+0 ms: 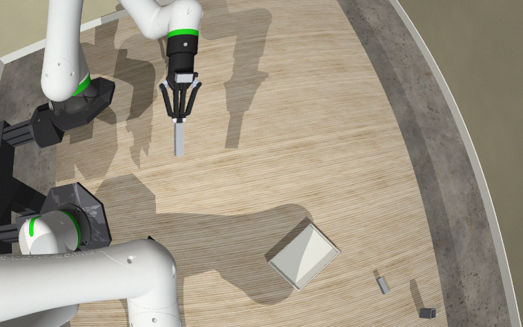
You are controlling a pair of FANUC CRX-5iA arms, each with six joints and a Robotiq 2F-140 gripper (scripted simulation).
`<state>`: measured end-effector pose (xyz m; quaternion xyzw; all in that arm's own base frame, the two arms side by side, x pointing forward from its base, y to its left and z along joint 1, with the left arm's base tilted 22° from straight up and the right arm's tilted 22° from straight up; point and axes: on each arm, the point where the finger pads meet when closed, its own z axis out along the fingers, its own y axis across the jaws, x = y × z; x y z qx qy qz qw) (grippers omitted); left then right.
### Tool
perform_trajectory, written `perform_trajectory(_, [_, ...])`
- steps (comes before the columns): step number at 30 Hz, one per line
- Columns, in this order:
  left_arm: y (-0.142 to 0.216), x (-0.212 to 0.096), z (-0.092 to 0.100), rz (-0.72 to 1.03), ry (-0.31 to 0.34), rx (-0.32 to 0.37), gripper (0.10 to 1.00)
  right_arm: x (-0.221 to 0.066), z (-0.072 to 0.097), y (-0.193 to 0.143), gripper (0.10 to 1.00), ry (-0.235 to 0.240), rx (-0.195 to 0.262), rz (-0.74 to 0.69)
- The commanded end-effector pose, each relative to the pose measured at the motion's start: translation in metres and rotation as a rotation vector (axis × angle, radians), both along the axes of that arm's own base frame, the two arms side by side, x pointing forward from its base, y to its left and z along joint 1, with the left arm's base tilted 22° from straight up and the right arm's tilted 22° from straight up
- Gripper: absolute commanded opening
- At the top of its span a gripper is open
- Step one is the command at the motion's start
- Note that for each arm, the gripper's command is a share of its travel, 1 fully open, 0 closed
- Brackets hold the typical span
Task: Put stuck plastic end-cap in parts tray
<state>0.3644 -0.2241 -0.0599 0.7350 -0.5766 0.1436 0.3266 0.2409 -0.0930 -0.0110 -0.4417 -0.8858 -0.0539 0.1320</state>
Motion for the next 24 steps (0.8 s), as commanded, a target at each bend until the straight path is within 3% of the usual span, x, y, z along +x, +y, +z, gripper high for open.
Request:
perform_trajectory(1, [-0.004,-0.005,0.006,0.012,0.007,0.038,0.099,0.012,0.008,0.0,0.381,-0.033,0.019,0.134])
perform_trajectory(6, [-0.008,-0.011,0.013,0.031,0.013,0.088,0.099,0.025,0.016,0.0,0.381,-0.068,0.04,0.285])
perform_trajectory(14, [-0.012,-0.017,0.019,0.048,0.014,0.128,0.099,0.035,0.024,0.001,0.381,-0.092,0.054,0.396])
perform_trajectory(24, [-0.019,-0.029,0.034,0.107,0.005,0.222,0.099,0.062,0.044,0.003,0.381,-0.164,0.095,0.733])
